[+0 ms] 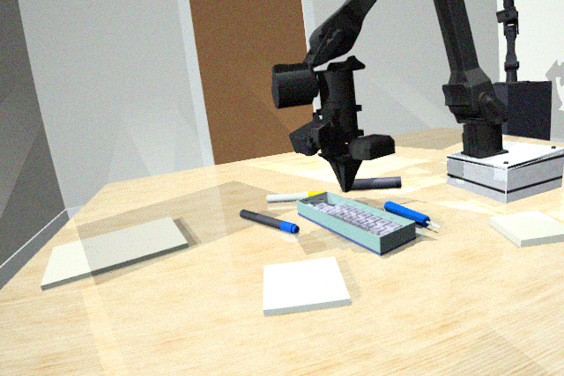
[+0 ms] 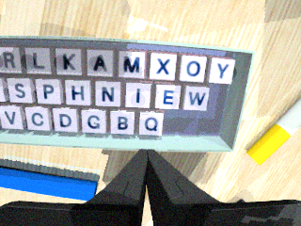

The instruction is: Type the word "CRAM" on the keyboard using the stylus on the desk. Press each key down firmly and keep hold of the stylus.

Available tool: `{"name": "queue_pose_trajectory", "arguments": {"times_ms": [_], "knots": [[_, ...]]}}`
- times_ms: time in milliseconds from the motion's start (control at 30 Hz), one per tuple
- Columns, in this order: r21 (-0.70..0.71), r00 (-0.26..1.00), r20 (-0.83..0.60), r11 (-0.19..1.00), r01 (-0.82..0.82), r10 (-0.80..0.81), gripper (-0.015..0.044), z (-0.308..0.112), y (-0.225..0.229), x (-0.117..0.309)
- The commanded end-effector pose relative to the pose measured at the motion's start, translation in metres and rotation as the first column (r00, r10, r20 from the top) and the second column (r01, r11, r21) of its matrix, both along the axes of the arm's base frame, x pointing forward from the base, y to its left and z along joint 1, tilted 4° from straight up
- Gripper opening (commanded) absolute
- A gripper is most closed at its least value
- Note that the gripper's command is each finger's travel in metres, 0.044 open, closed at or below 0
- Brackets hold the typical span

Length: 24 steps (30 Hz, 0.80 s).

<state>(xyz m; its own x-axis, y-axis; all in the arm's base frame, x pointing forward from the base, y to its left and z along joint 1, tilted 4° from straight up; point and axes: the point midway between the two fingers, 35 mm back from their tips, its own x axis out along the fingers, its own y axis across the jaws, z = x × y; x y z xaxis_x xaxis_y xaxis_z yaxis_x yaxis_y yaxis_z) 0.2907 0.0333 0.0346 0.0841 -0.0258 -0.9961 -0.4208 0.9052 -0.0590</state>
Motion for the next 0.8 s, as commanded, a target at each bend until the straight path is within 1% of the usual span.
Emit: {"name": "queue_pose_trajectory", "arguments": {"times_ms": [0,133,300,367,667,733,767], "knots": [[0.002,1.000,0.005,1.000,0.006,-0.006,0.0000,0.000,0.001,-0.002],[0.003,1.000,0.005,1.000,0.006,-0.006,0.0000,0.000,0.003,-0.003],[0.007,1.000,0.003,1.000,0.006,-0.006,0.0000,-0.003,0.057,-0.026],[0.008,1.000,0.003,1.000,0.006,-0.006,0.0000,-0.004,0.072,-0.035],[0.009,1.000,0.003,1.000,0.006,-0.006,0.0000,-0.004,0.074,-0.036],[0.009,1.000,0.003,1.000,0.006,-0.006,0.0000,0.005,0.075,-0.036],[0.009,1.000,0.003,1.000,0.006,-0.006,0.0000,0.017,0.076,-0.036]]}}
